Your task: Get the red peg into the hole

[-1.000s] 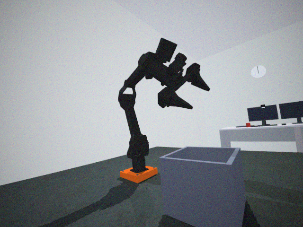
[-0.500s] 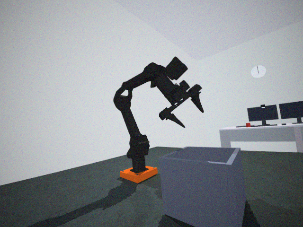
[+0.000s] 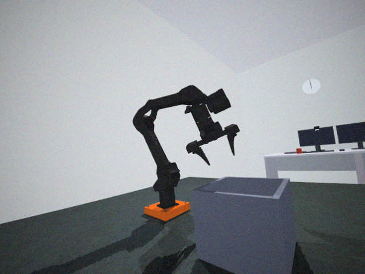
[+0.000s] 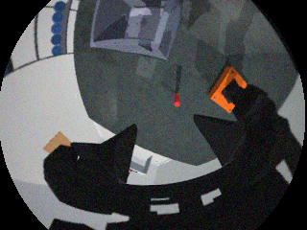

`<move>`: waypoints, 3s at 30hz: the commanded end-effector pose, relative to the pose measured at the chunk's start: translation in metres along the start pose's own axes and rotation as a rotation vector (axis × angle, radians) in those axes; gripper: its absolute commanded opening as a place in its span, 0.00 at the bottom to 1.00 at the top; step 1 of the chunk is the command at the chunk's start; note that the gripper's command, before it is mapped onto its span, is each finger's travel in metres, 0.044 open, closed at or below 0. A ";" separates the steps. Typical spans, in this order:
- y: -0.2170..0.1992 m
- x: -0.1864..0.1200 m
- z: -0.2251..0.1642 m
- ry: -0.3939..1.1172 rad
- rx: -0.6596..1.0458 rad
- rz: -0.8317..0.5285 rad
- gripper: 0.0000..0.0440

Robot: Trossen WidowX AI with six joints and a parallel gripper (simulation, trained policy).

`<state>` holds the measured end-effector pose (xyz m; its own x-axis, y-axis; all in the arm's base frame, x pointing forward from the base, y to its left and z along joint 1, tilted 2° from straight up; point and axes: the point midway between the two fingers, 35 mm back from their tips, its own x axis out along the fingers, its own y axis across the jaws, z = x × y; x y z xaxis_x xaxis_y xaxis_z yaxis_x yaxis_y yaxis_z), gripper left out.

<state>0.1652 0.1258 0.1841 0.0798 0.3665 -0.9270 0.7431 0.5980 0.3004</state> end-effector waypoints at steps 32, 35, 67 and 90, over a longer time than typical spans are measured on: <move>-0.049 0.091 -0.008 -0.092 0.306 -0.301 1.00; -0.052 0.099 -0.006 -0.097 0.317 -0.307 1.00; -0.030 0.137 0.000 -0.092 0.303 -0.236 0.00; 0.039 0.045 0.004 -0.088 0.252 0.077 0.00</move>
<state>0.1933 0.1702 0.1345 0.1403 0.3309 -0.9332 0.8876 0.3756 0.2666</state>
